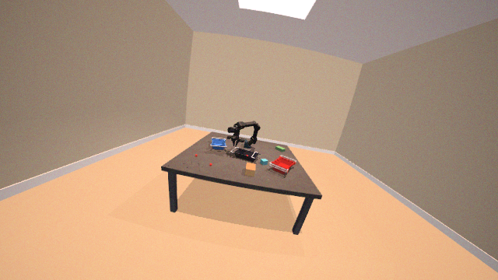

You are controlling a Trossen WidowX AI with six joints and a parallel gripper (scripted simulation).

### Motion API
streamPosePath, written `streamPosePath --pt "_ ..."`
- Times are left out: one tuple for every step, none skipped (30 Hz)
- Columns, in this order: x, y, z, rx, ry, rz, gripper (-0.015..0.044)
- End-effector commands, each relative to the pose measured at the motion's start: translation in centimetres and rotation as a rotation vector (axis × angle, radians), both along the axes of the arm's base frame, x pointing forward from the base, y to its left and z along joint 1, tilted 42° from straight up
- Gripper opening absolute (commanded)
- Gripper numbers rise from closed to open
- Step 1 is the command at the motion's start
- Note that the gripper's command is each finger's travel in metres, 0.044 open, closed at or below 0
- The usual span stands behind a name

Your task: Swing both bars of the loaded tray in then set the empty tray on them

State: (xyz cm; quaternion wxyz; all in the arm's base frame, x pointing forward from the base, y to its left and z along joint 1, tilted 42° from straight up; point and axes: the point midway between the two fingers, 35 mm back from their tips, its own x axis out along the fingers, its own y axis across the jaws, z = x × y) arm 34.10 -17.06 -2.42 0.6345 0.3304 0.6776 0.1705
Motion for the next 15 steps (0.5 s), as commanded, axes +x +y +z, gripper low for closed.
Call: streamPosePath --pt "-0.1 -0.4 -0.6 -0.004 -0.018 0.024 0.0089" --pt "-0.1 -0.4 -0.6 -0.004 -0.018 0.024 0.0089" --pt "-0.1 -0.4 -0.6 -0.004 -0.018 0.024 0.0089" --pt "-0.1 -0.3 -0.7 -0.004 -0.018 0.024 0.0089" --pt "0.0 -0.2 -0.8 -0.004 -0.018 0.023 0.0089" --pt "0.0 -0.1 -1.0 -0.004 -0.018 0.023 0.0089" --pt "0.0 0.1 -1.2 -0.004 -0.018 0.023 0.0089" --pt "0.0 0.3 -1.5 -0.004 -0.018 0.023 0.0089" --pt "0.1 0.5 -1.7 -0.004 -0.018 0.023 0.0089" --pt "0.1 0.8 -2.0 -0.004 -0.018 0.023 0.0089" --pt "0.1 1.0 -2.3 -0.004 -0.018 0.023 0.0089" --pt "0.1 1.3 -2.6 -0.004 -0.018 0.023 0.0089" --pt "0.1 1.5 -2.8 -0.004 -0.019 0.023 0.0089" --pt "0.1 1.7 -3.1 -0.004 -0.019 0.023 0.0089" --pt "0.1 2.0 -3.4 -0.004 -0.019 0.023 0.0089"
